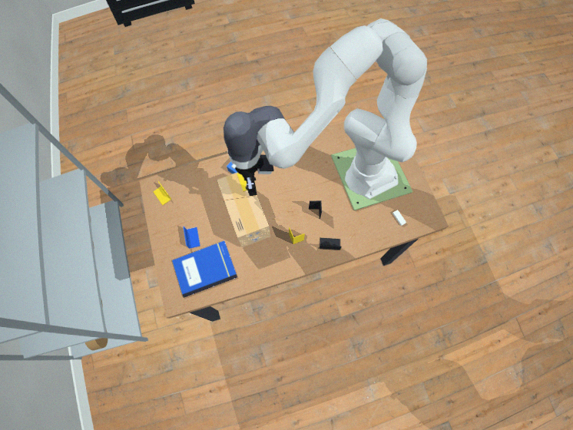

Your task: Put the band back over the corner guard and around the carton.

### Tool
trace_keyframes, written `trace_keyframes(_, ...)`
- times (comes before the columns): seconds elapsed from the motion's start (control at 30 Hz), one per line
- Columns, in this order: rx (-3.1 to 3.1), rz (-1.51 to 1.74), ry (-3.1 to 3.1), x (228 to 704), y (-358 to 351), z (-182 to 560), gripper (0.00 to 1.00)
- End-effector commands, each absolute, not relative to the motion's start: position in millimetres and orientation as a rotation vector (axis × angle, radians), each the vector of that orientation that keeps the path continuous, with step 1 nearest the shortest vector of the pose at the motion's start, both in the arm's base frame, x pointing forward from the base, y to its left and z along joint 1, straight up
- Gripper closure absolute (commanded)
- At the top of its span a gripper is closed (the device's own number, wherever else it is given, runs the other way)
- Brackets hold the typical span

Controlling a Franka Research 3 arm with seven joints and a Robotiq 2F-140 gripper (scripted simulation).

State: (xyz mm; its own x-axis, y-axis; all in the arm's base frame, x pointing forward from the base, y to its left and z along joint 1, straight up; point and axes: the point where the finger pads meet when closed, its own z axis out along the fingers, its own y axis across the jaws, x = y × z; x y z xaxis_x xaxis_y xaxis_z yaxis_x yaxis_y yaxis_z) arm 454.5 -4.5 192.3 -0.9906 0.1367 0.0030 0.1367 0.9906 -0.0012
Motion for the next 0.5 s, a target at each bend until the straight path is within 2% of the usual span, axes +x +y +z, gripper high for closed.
trace_keyframes(0.0,-0.225,0.0,-3.133,455.3,-4.4,191.1,0.82)
trace_keyframes(0.47,-0.223,0.0,-3.134,455.5,-3.9,185.2,0.82)
